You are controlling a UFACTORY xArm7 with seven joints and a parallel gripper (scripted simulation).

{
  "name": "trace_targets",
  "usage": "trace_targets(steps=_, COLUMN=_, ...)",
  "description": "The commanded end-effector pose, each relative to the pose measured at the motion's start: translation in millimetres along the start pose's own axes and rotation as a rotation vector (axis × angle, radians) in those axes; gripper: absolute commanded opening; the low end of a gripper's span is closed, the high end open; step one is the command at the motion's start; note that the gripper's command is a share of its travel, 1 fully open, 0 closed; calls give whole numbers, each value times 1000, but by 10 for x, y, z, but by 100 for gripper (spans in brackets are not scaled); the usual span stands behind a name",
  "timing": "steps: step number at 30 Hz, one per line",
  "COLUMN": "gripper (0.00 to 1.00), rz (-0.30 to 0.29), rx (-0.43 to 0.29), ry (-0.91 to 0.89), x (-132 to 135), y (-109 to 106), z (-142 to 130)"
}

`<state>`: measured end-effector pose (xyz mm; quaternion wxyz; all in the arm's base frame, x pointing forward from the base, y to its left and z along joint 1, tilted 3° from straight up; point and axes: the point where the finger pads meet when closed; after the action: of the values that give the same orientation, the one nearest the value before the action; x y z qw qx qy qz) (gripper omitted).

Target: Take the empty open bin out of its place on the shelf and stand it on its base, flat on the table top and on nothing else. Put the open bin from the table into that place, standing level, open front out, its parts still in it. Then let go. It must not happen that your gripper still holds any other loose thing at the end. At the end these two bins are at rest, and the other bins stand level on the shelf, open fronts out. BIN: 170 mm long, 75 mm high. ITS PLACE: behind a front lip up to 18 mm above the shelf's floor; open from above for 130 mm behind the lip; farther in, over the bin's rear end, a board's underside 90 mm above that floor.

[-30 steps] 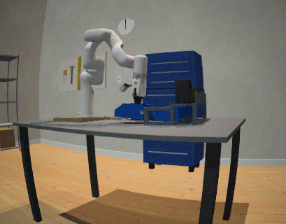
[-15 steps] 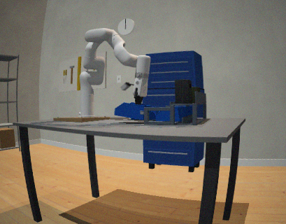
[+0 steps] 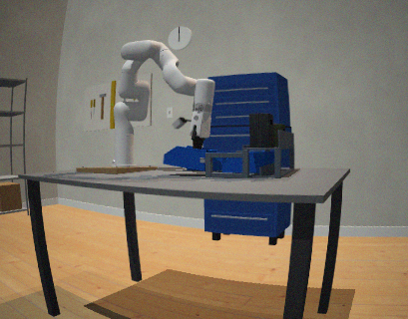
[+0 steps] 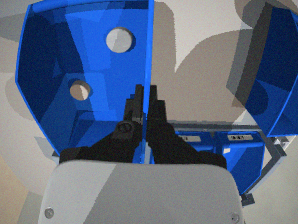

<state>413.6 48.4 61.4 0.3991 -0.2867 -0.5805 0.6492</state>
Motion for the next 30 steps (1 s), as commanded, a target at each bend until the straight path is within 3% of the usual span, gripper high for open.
trace_targets(steps=1, gripper=0, rz=2, rx=-4, ry=0, x=-7, y=-17, z=-13)
trace_targets(steps=30, gripper=0, rz=2, rx=-4, ry=0, x=-41, y=-37, z=-148)
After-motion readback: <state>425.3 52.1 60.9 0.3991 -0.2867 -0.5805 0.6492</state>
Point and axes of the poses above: the point where the finger pads meet when closed, its own y axis out along the fingers, its own x axis across the jaws, z = x × y, and after that the axes turned 14 degrees about -y, right-handed
